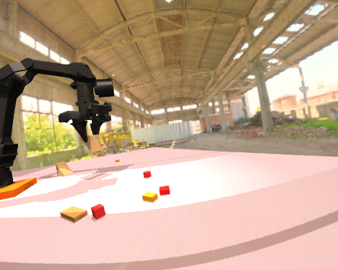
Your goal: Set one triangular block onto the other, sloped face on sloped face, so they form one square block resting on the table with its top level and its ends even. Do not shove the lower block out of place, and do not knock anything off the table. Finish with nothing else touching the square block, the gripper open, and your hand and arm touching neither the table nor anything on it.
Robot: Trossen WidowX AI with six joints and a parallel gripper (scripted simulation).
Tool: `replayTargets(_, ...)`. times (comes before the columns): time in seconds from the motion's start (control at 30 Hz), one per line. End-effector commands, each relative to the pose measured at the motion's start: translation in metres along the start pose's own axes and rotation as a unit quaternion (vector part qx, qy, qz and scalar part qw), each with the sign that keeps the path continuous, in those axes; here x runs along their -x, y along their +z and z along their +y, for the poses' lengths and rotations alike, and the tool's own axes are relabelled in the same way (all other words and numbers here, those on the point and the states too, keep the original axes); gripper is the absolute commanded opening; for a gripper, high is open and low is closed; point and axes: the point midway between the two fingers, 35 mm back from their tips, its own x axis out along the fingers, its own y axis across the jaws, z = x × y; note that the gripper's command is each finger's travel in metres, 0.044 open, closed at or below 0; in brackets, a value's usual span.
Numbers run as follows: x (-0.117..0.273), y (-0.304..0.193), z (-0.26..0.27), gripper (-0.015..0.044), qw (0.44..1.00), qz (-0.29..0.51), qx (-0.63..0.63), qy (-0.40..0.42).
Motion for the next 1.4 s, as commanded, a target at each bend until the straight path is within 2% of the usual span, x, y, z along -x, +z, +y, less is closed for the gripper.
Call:
replayTargets(0.0,0.005,-0.017,0.006,0.0000,1.000,0.000,-0.003,-0.002)
replayTargets(0.57,0.021,-0.094,0.024,0.0000,1.000,0.003,-0.006,-0.002)
replayTargets(1.1,0.032,-0.162,0.017,0.0000,1.000,0.006,-0.008,-0.003)
replayTargets(1.37,0.010,-0.170,0.019,0.0000,1.000,0.007,-0.008,-0.003)
